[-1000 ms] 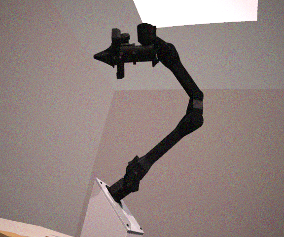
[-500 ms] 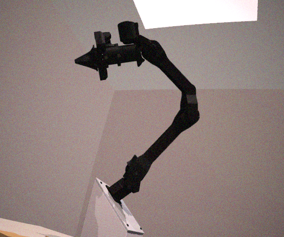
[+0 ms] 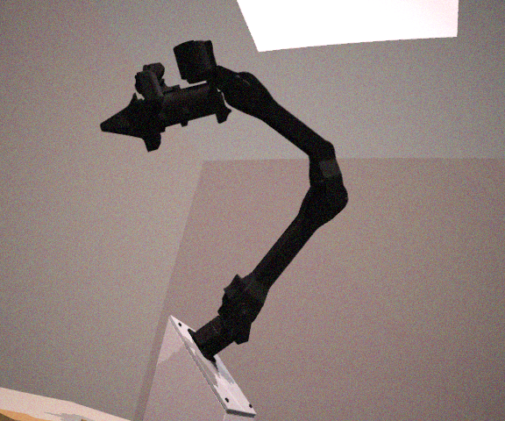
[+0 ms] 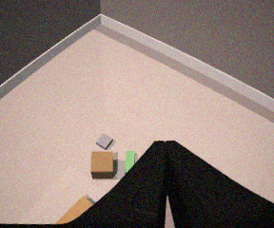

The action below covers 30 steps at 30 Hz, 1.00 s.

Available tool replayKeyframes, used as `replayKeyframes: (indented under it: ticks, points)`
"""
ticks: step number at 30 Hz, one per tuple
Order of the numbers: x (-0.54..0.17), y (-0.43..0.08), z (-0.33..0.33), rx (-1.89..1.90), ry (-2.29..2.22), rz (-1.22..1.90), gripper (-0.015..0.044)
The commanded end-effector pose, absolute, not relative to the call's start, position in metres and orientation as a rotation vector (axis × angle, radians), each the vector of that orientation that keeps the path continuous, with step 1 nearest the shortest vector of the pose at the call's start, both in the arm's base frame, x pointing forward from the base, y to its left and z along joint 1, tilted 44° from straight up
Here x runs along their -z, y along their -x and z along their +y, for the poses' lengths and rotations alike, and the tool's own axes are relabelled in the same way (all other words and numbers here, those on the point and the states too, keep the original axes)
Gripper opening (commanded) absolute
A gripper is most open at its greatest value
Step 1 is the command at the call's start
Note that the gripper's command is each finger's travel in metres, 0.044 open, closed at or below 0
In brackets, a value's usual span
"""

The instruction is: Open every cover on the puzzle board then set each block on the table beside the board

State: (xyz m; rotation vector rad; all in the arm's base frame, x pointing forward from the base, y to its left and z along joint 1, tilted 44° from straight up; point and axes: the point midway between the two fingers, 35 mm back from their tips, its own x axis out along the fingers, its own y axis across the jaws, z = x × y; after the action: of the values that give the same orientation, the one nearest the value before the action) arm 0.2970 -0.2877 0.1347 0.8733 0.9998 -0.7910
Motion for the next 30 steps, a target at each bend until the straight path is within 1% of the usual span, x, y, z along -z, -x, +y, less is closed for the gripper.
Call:
replayKeyframes:
  ticks: [1,14,30]
  points:
    - [-0.114,-0.308,-0.273,0.709,-0.862,1.052,0.0]
    - [-0.063,-0.332,-0.227,0.492,-0.831,1.177,0.0]
    - [-0.003,-0.343,-0.162,0.222,-0.79,1.315,0.0]
